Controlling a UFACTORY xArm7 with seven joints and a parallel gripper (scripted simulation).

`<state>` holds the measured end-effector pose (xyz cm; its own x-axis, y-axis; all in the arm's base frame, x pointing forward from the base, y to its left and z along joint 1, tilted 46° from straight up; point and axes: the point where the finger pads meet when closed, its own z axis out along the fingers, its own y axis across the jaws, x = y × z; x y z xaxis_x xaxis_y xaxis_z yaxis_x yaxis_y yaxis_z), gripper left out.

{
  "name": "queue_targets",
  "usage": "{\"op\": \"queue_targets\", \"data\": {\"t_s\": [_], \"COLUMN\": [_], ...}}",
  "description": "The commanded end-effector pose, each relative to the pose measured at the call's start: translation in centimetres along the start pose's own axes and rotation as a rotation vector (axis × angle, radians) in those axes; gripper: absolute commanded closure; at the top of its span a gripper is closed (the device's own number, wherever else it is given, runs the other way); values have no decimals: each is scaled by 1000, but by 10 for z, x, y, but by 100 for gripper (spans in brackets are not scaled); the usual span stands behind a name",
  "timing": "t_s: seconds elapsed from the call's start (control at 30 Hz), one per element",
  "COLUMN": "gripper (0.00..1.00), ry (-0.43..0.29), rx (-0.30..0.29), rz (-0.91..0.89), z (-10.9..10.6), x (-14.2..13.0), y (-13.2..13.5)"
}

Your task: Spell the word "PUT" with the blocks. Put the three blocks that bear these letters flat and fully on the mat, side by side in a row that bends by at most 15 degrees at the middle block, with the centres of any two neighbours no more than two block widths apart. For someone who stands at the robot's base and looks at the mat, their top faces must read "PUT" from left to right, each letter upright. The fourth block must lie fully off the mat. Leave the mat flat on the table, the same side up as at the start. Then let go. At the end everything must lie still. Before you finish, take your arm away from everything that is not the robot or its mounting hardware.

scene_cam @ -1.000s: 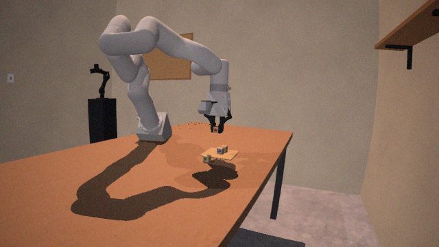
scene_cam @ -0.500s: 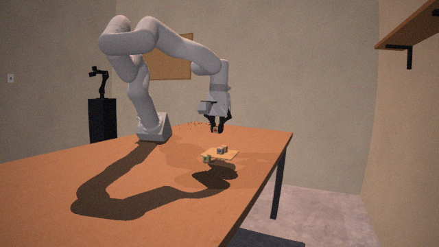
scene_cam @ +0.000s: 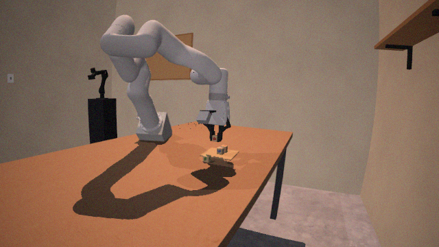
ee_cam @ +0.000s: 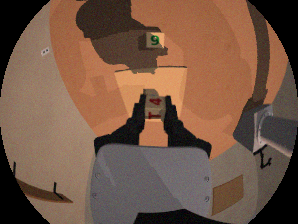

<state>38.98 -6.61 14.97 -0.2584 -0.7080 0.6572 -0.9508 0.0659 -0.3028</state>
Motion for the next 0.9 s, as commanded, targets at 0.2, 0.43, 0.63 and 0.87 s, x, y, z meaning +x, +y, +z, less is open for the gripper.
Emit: {"op": "queue_targets", "data": {"t_s": [0.2, 0.43, 0.63, 0.87], "gripper": [79, 79, 79, 79], "ry": [-3, -3, -3, -3], "rx": [8, 8, 8, 8], "rz": [1, 1, 1, 1], "z": [42, 57, 58, 58], "x": [-2, -2, -2, -2], "y": [-3, -3, -3, -3]}}
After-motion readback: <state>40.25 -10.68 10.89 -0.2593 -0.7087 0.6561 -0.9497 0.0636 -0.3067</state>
